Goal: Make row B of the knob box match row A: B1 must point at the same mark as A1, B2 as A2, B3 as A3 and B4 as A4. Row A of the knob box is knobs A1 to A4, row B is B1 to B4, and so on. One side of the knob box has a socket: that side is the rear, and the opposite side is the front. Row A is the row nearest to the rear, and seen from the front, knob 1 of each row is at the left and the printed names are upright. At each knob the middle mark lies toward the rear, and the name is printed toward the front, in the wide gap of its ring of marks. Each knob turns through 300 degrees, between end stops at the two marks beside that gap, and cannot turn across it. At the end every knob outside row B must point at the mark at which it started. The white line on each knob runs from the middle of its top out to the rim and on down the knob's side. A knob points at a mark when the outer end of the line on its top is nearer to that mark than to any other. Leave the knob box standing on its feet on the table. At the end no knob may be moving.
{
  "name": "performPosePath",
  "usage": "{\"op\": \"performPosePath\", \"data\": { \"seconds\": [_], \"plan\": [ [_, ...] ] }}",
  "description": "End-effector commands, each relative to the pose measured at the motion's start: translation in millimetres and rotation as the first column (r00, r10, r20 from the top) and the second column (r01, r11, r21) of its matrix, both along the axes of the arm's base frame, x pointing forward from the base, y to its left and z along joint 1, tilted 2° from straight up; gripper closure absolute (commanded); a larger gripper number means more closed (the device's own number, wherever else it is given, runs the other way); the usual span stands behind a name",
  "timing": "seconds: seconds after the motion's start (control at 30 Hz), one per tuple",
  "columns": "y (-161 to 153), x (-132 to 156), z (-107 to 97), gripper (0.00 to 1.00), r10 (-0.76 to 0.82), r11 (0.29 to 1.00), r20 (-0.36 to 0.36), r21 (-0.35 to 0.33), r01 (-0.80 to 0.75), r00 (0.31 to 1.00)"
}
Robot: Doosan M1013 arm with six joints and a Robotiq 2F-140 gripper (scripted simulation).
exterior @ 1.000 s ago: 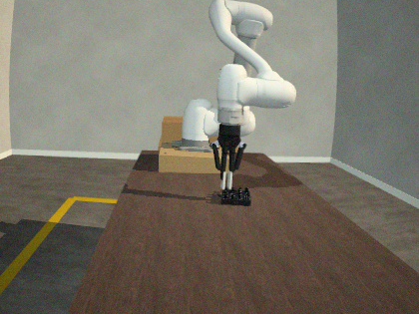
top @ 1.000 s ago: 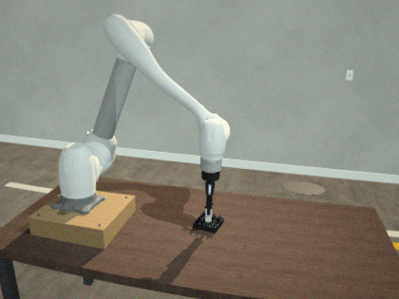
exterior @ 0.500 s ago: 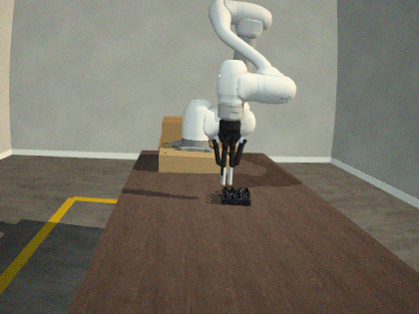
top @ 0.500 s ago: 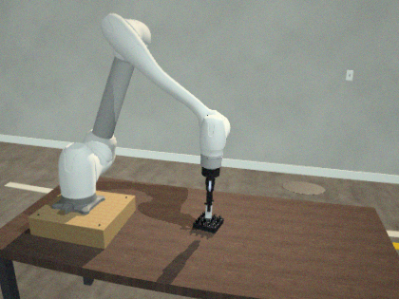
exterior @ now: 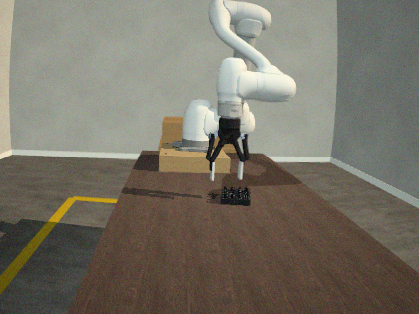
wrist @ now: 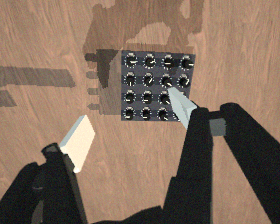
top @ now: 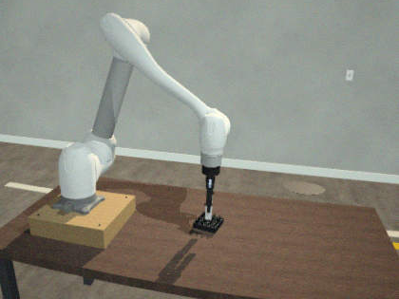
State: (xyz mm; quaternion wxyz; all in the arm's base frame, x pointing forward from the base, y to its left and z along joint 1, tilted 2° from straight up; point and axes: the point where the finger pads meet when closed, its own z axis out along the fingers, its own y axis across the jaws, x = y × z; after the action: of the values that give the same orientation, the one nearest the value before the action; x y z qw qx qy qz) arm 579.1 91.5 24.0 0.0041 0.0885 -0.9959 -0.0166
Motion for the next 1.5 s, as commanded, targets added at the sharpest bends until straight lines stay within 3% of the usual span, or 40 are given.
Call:
{"op": "performPosePath", "data": {
  "seconds": [0.0, 0.43, 0.7, 1.47],
  "plan": [
    [-0.2, 0.1, 7.1, 0.0, 0.0, 1.0, 0.0, 0.0, 0.0, 1.0],
    [-2.5, 0.9, 78.2, 0.0, 0.0, 1.0, 0.0, 0.0, 0.0, 1.0],
    [-2.9, 1.0, 91.5, 0.0, 0.0, 1.0, 0.0, 0.0, 0.0, 1.0],
    [-2.9, 1.0, 91.8, 0.0, 0.0, 1.0, 0.0, 0.0, 0.0, 1.0]
  ]
}}
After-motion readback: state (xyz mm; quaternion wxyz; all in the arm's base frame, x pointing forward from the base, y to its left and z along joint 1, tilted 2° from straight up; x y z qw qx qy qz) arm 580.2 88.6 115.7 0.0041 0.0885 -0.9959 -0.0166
